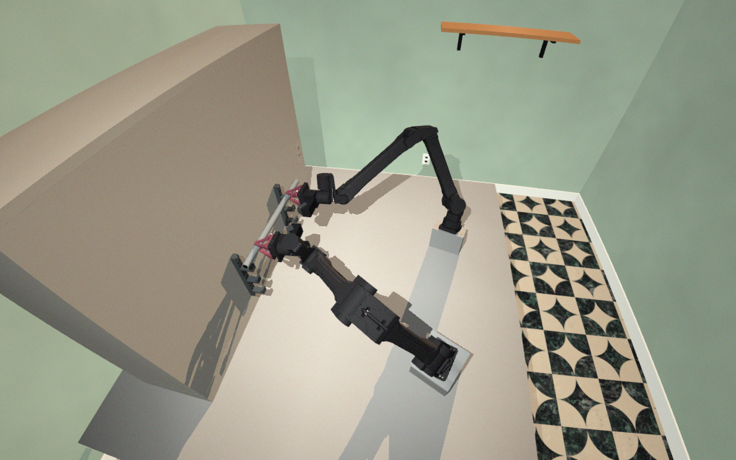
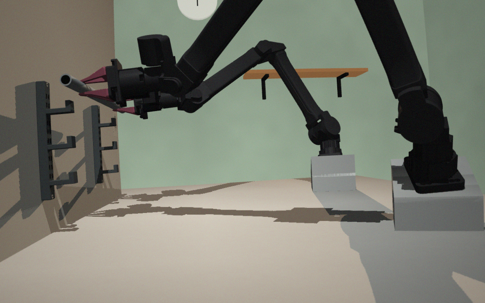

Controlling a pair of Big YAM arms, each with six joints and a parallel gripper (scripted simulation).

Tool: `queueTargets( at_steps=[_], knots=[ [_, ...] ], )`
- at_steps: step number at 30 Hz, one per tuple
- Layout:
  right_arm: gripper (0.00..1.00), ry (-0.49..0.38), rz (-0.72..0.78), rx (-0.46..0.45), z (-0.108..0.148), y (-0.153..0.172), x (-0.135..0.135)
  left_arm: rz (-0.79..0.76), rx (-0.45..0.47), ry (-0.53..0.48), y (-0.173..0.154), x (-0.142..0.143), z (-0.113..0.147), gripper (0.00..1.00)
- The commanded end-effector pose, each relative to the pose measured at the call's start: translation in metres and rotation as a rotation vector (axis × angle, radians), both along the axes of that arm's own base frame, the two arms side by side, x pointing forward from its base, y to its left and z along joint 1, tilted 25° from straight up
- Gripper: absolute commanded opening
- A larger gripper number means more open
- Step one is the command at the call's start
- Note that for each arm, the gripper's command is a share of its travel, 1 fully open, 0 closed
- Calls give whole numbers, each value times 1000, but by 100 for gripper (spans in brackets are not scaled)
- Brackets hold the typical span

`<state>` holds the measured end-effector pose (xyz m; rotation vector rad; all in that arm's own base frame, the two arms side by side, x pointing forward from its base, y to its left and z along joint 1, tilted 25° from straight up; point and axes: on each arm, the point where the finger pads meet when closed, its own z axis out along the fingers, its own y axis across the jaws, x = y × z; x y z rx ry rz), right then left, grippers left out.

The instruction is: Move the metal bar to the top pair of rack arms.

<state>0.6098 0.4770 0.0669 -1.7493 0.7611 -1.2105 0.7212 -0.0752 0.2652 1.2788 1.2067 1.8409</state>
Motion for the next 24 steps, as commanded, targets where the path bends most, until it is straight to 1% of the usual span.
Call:
queueTargets(
  at_steps=[1,4,15,24],
  knots=[
    [0,-59,54,35,36,36,4,-43,-11,-120,-30,9,81,0],
    [0,-59,54,35,34,36,6,-43,-11,-120,-30,13,85,0],
    [0,-59,54,35,27,38,15,-43,-11,-120,-6,16,36,0],
    [0,-59,54,35,25,39,21,-43,-11,-120,-3,22,35,0]
  ],
)
